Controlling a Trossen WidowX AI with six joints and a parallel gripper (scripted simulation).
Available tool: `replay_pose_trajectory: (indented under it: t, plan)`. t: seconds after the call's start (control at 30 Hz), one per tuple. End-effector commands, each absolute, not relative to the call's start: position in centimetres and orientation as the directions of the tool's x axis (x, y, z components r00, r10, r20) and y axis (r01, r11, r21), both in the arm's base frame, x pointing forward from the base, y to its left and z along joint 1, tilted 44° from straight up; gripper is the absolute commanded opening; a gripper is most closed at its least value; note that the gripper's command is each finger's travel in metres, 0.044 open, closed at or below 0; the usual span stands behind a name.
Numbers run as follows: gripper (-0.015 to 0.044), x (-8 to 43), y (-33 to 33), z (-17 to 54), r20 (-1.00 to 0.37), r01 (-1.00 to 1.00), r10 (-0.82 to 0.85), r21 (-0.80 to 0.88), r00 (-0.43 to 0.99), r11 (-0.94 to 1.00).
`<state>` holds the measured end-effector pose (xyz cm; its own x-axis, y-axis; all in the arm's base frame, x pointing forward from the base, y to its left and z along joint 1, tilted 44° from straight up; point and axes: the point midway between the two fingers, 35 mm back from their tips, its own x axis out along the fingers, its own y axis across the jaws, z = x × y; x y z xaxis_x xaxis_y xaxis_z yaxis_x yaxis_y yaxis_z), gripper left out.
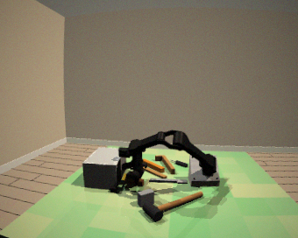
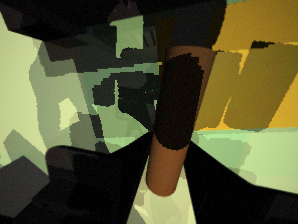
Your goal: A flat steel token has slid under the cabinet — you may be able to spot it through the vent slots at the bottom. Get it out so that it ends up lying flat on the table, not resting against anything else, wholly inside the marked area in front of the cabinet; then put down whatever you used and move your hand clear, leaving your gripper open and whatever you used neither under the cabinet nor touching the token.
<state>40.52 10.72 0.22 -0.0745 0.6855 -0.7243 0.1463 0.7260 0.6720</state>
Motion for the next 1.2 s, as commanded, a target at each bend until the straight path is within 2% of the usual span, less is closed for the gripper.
replay_pose_trajectory:
  t: [0.0, 1.17]
  plan:
    - [0.0000, 40.8, 10.7, 0.1, -0.724, 0.138, 0.686, 0.674, -0.072, 0.725]
    - [0.0000, 39.4, 9.6, -0.8, -0.724, 0.138, 0.686, 0.674, -0.073, 0.726]
